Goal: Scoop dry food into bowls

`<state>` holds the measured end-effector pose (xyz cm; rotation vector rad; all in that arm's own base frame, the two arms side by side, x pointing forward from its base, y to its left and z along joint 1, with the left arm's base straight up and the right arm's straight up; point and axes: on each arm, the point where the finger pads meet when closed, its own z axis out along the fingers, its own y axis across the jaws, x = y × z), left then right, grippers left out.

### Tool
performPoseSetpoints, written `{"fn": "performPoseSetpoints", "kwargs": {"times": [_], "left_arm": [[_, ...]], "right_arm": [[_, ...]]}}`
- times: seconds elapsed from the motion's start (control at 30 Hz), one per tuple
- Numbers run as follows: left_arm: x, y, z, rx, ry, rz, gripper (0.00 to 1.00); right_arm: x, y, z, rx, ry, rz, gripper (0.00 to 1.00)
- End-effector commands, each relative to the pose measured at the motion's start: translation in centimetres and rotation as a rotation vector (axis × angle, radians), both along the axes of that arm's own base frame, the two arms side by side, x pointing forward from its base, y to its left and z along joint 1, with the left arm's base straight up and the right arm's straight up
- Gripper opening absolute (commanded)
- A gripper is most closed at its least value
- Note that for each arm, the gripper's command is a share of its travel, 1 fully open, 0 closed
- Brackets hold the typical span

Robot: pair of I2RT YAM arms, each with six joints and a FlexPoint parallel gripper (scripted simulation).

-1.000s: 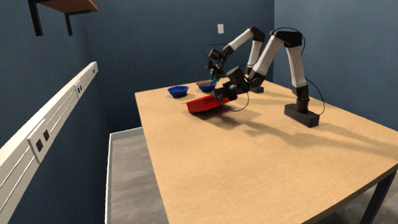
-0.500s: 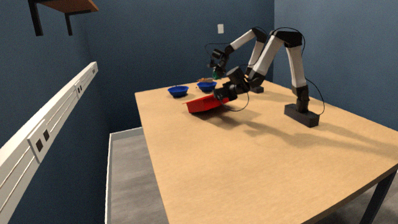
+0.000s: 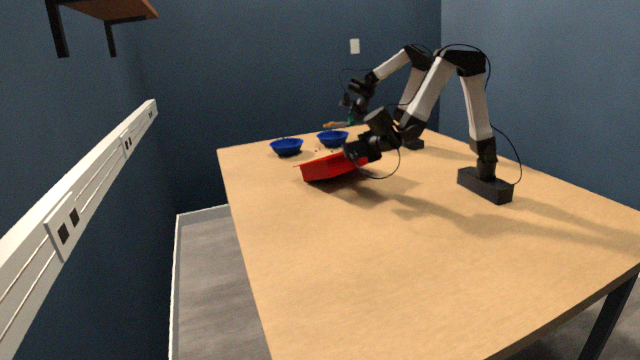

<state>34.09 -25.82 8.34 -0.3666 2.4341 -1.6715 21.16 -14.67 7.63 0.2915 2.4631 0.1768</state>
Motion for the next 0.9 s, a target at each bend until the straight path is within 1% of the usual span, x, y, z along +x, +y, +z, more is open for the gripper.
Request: {"fn": "performPoseSetpoints", "kwargs": {"times": [0.0,0.03,0.07,0.1,0.13,0.2,0.27,0.3,0.33,0.4,0.43,0.47,0.53,0.7,0.8,0.87], "left_arm": [[0.0,-0.3,0.4,-0.013,-0.034,-0.028,0.00],[0.0,-0.3,0.4,-0.013,-0.034,-0.028,0.00],[0.0,-0.3,0.4,-0.013,-0.034,-0.028,0.00],[0.0,-0.3,0.4,-0.013,-0.034,-0.028,0.00],[0.0,-0.3,0.4,-0.013,-0.034,-0.028,0.00],[0.0,-0.3,0.4,-0.013,-0.034,-0.028,0.00],[0.0,-0.3,0.4,-0.013,-0.034,-0.028,0.00],[0.0,-0.3,0.4,-0.013,-0.034,-0.028,0.00],[0.0,-0.3,0.4,-0.013,-0.034,-0.028,0.00],[0.0,-0.3,0.4,-0.013,-0.034,-0.028,0.00],[0.0,-0.3,0.4,-0.013,-0.034,-0.028,0.00],[0.0,-0.3,0.4,-0.013,-0.034,-0.028,0.00],[0.0,-0.3,0.4,-0.013,-0.034,-0.028,0.00],[0.0,-0.3,0.4,-0.013,-0.034,-0.028,0.00],[0.0,-0.3,0.4,-0.013,-0.034,-0.028,0.00],[0.0,-0.3,0.4,-0.013,-0.034,-0.028,0.00]], "right_arm": [[-1.1,-0.6,0.6,-0.003,-0.039,-0.004,0.00],[-1.8,-0.5,0.0,0.012,-0.031,-0.023,0.00],[-2.0,-1.2,0.5,0.000,-0.039,-0.040,0.00],[-2.6,-1.2,-0.1,0.017,-0.033,-0.058,0.00],[-2.8,-1.8,0.5,-0.003,-0.046,-0.071,0.00],[-2.8,-1.8,0.5,-0.003,-0.046,-0.071,0.00],[-3.5,-1.7,-0.4,0.033,-0.031,-0.096,0.00],[-3.5,-2.3,0.1,0.017,-0.039,-0.104,0.00],[-3.5,-2.2,-0.3,0.025,-0.035,-0.111,0.00],[-3.2,-2.9,0.3,-0.005,-0.044,-0.113,0.00],[-2.8,-3.4,1.4,-0.038,-0.055,-0.117,0.00],[-3.0,-3.6,1.4,-0.047,-0.029,-0.126,0.00],[-3.1,-3.3,1.3,-0.037,-0.014,-0.128,0.00],[-3.1,-3.3,1.3,-0.047,0.013,-0.129,0.00],[-2.9,-3.5,1.5,-0.064,0.004,-0.128,0.00],[-3.1,-3.3,1.5,-0.058,0.024,-0.130,0.00]]}}
